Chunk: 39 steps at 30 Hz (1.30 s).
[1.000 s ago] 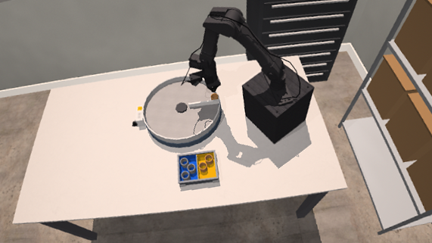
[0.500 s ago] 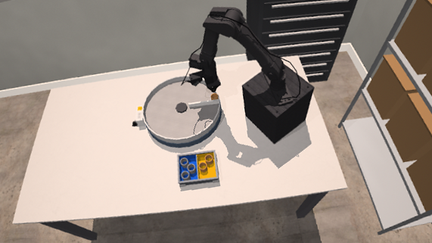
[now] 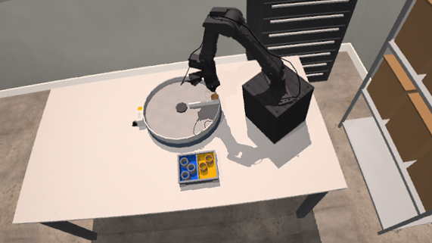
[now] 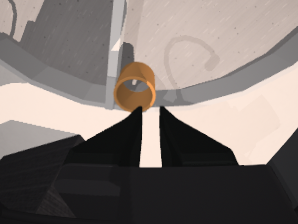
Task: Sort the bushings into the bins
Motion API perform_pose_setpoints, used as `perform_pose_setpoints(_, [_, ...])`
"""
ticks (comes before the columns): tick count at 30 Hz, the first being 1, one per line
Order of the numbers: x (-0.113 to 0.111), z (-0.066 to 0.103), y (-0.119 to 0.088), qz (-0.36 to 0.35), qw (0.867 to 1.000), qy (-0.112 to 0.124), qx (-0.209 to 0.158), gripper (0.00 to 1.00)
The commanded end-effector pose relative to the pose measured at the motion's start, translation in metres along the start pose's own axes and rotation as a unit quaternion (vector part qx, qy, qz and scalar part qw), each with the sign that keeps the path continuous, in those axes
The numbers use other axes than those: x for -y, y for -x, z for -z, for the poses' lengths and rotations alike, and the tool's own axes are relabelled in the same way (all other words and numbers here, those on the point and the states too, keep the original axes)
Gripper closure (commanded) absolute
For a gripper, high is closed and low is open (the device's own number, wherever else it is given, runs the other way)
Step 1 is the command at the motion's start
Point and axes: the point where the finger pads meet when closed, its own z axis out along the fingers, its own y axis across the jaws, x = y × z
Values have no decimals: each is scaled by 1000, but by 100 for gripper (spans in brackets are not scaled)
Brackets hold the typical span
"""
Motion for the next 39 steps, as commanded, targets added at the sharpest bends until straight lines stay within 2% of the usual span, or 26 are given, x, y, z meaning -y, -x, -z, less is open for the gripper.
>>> perform_pose_setpoints(1, [3, 3, 4, 1, 1000, 1, 8, 86])
perform_pose_setpoints(29, [3, 3, 4, 1, 1000, 1, 8, 86])
perform_pose_setpoints(37, [-1, 3, -4, -2, 1000, 3, 5, 86])
perform_pose_setpoints(39, [4, 6, 2, -1, 1000, -2, 11, 86])
